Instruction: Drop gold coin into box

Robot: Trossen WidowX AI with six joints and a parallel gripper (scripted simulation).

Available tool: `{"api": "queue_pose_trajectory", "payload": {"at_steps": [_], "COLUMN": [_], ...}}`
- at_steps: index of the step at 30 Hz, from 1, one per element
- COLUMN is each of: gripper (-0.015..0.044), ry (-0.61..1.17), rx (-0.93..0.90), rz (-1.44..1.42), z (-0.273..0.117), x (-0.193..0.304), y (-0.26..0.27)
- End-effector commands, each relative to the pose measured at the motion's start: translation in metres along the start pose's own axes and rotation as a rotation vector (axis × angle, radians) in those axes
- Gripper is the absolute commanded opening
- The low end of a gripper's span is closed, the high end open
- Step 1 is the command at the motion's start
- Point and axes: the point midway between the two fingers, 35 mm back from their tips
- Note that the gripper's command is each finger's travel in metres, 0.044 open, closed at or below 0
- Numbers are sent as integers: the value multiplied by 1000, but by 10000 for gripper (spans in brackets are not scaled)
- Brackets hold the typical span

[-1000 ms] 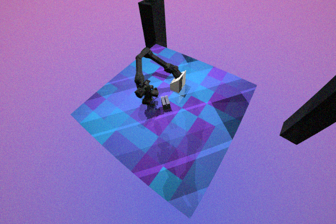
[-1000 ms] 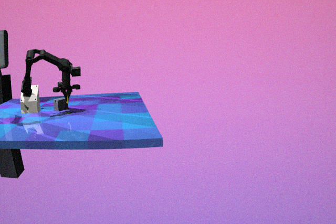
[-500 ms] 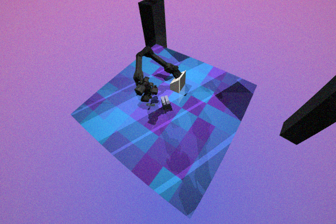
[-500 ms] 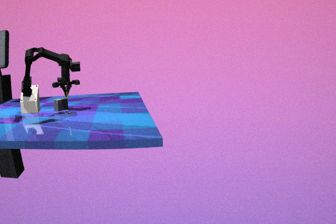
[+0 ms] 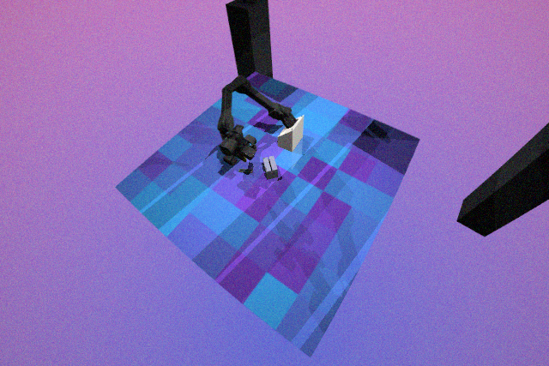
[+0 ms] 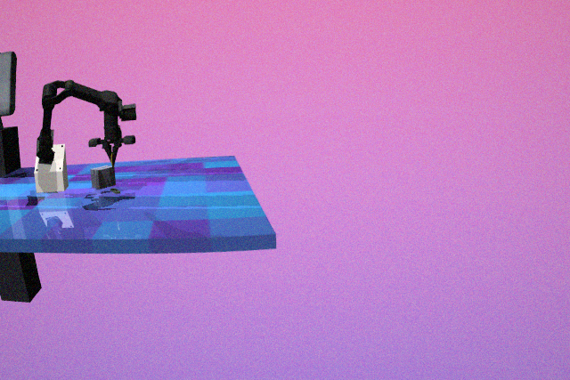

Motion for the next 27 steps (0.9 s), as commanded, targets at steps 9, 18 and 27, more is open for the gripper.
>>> {"api": "queue_pose_trajectory", "payload": {"at_steps": [9,18,27], "gripper": [0,0,0], "ry": [1,1,-1], "rx": [0,0,0], "rz": [423,684,689], "z": [-1,-1,-1], "x": [2,3,-4], "y": [-1,-1,1]}}
Point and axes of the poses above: the point midway between the two fingers, 35 mm back from their tips, its own z axis out along the fingers, its own y axis across the jaws, x = y × z
